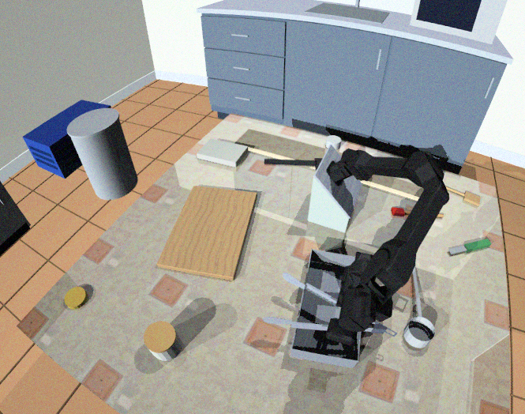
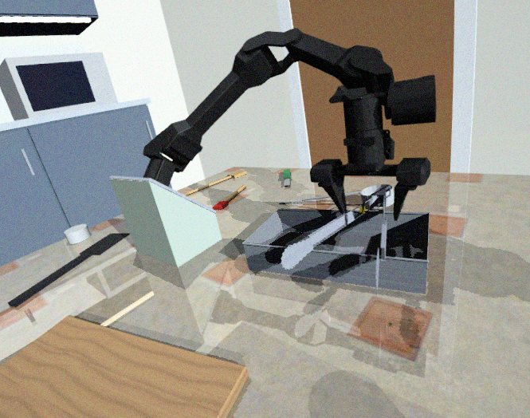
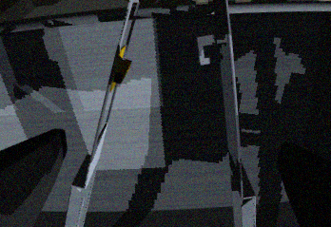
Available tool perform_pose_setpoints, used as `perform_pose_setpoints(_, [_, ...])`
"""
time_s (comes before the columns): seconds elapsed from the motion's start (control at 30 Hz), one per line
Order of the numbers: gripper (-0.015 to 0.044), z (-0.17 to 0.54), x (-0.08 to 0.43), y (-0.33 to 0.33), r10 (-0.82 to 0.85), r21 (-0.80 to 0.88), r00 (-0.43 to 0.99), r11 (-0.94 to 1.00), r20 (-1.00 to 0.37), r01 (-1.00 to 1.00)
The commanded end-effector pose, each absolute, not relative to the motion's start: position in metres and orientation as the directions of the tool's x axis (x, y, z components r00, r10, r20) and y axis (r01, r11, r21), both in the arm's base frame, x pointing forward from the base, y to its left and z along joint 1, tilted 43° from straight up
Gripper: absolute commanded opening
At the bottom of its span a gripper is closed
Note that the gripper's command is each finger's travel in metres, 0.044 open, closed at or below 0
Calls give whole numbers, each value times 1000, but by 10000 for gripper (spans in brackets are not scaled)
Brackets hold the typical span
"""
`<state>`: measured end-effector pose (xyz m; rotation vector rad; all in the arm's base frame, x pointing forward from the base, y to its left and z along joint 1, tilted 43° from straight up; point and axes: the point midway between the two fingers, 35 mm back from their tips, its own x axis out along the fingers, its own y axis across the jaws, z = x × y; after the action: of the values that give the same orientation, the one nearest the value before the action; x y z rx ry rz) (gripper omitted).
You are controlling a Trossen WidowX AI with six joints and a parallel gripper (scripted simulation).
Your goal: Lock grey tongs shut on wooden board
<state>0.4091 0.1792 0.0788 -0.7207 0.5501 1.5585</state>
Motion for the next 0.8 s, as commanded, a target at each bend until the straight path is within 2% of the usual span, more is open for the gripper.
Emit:
perform_pose_setpoints(0.0, [440,73,409,183,687,-61,-33,-113,-726,-992])
perform_pose_setpoints(0.77, [440,48,405,208,690,-61,-34,-112,-723,-992])
